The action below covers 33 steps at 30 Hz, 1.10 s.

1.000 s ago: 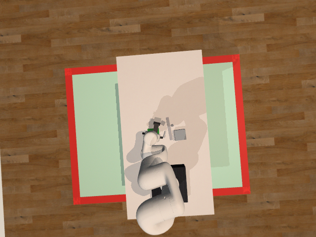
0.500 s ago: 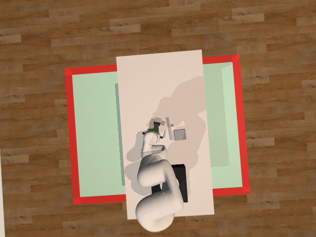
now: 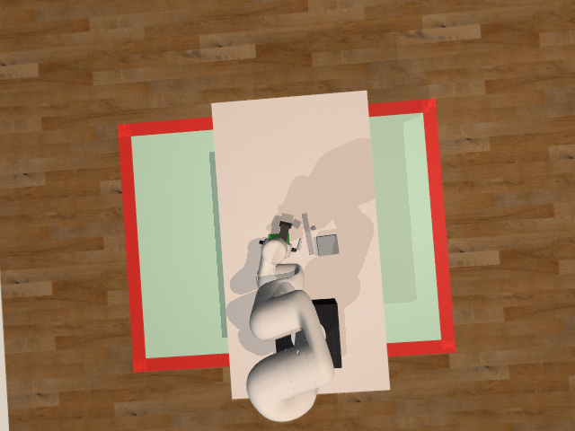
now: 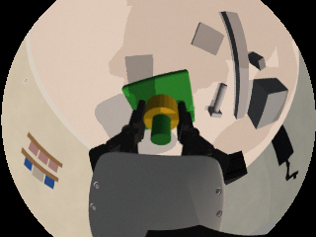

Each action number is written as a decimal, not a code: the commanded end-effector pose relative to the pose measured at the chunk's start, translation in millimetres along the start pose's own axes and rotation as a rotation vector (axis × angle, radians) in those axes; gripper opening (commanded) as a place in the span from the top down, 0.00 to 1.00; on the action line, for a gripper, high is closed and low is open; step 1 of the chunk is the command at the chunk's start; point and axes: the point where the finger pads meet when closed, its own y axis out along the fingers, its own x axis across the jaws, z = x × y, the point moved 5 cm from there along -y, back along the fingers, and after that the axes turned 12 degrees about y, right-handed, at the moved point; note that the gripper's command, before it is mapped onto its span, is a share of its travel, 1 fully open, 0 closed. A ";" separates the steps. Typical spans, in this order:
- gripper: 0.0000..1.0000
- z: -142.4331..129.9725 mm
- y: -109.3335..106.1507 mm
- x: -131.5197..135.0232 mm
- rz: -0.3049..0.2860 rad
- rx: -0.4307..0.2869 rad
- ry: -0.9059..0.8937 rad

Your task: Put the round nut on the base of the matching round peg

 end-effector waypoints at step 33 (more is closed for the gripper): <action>0.00 5.0 -49.7 -12.4 0.017 -0.006 -0.009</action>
